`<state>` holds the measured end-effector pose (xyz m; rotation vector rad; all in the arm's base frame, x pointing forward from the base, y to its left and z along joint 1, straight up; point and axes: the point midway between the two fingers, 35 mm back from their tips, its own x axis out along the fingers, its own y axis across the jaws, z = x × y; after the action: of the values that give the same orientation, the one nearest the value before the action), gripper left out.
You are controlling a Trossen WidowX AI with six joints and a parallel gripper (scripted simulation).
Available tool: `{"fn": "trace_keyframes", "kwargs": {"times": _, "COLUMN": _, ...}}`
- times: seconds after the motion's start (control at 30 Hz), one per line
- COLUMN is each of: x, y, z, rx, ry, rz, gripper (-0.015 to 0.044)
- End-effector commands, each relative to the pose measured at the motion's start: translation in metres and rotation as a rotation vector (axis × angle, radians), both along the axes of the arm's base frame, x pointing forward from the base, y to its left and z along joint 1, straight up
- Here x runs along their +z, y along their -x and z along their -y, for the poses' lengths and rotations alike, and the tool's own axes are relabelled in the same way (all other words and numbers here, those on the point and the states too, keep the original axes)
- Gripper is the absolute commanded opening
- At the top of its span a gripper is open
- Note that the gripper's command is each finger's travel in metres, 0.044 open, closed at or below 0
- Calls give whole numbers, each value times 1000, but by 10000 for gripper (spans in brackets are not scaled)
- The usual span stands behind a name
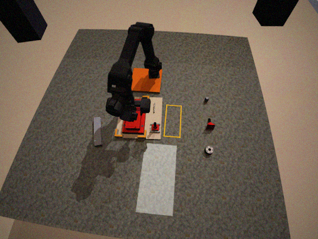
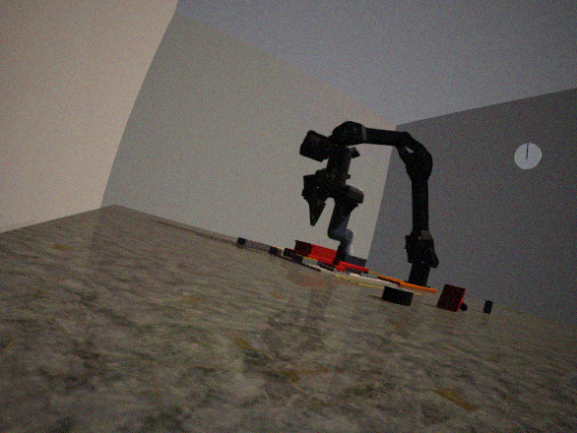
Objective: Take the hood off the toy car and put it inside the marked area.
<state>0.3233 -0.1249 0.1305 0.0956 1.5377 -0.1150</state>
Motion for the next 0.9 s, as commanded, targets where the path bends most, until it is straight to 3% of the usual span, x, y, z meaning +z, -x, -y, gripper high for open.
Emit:
{"fn": "trace_keyframes", "kwargs": {"times": 0.0, "x": -3, "y": 1, "z": 1, "rx": 3, "ry": 4, "rz": -5, "gripper": 440}}
{"fn": "trace_keyframes", "kwargs": {"times": 0.87, "x": -21, "y": -1, "z": 1, "rx": 3, "ry": 4, "rz": -5, "gripper": 440}}
